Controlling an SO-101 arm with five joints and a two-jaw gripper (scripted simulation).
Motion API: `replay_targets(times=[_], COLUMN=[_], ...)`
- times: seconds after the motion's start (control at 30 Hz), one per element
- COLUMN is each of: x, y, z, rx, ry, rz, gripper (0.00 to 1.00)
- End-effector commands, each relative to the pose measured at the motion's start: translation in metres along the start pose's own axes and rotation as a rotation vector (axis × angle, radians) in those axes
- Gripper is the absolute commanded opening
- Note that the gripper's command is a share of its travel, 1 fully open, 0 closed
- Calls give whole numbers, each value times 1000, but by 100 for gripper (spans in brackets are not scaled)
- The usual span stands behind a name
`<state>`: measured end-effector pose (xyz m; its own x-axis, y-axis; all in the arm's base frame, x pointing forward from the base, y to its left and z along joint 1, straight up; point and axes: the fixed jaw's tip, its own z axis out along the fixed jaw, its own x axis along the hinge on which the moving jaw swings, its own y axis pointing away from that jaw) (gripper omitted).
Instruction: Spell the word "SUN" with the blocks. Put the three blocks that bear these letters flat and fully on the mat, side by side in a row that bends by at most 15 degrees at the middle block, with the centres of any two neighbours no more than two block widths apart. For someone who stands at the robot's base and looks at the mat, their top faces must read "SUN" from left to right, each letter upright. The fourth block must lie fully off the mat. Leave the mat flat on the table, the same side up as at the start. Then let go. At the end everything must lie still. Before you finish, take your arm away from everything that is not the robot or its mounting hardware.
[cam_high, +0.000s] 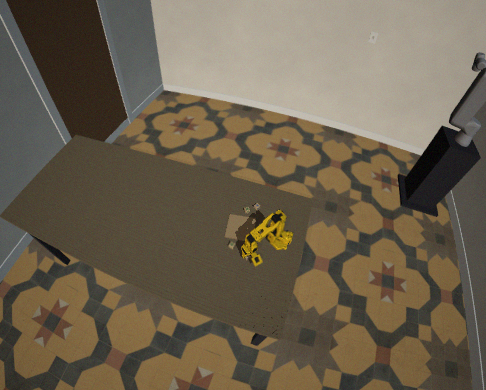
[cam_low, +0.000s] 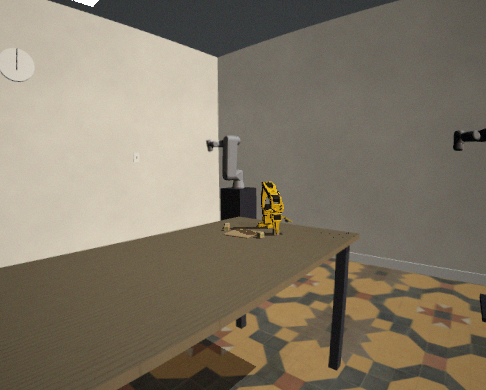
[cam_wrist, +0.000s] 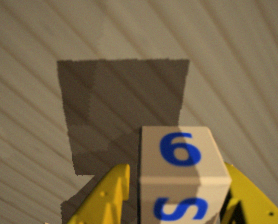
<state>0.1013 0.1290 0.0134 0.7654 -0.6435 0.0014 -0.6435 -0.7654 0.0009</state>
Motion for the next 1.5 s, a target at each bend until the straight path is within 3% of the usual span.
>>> replay_targets(times=[0.0,0.6,0.93,1.2,1.47], x=[0,0,0,0,0], y=[-11,-13,-13,-13,-14], z=[-8,-8,-8,-9,-21], rx=[58,58,58,58,58], ry=[-3,-3,-3,-3,-3], rz=[0,0,0,0,0], gripper=[16,13,1,0,0])
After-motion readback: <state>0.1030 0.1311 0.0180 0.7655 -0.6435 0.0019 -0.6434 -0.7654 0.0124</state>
